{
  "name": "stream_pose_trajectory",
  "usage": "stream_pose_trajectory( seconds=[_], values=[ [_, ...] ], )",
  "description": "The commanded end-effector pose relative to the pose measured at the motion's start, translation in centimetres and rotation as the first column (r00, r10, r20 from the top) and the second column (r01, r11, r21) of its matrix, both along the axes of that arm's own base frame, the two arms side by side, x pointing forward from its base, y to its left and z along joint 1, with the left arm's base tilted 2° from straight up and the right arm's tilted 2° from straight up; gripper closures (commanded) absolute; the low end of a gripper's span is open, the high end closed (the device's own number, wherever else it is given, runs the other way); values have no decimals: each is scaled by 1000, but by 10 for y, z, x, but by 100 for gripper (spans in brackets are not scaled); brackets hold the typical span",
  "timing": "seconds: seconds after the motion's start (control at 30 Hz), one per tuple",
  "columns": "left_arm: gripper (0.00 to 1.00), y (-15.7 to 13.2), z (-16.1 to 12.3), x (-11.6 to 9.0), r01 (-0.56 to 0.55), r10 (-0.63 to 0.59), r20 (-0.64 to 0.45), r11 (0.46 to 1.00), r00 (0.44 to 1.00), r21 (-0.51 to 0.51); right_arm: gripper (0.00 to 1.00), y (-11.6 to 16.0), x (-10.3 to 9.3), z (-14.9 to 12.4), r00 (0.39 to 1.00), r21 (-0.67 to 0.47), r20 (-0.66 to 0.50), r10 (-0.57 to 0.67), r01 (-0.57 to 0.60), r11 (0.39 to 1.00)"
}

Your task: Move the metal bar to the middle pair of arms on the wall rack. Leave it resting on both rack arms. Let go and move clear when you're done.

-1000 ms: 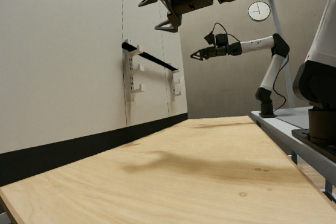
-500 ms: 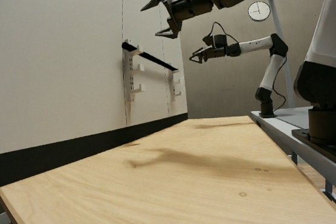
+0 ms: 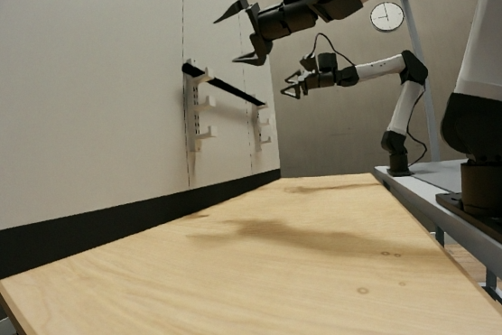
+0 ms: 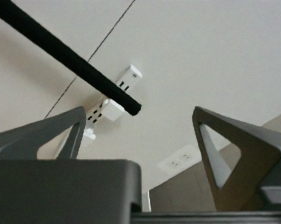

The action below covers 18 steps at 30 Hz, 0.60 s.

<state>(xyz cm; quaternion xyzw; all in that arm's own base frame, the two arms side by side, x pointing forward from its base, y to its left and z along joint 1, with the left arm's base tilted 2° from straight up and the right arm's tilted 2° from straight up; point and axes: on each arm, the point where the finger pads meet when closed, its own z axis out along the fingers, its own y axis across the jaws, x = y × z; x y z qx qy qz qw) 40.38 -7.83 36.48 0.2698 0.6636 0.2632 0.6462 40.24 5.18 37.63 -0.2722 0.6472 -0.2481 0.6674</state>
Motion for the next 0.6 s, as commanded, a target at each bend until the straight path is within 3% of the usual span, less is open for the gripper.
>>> stream_pose_trajectory(
  seconds=[0.0, 0.57],
  values=[
    [0, -7, -6, 4, -4, 4, 9, 998, 1000, 67, 0, 4, 7, -17, 1000, -67, -21, -9, 8, 998],
    [0, -27, -15, 10, -3, 1, 7, 962, 1000, 272, 0, 17, 14, -27, 1000, -268, -17, -3, -2, 963]
  ],
)
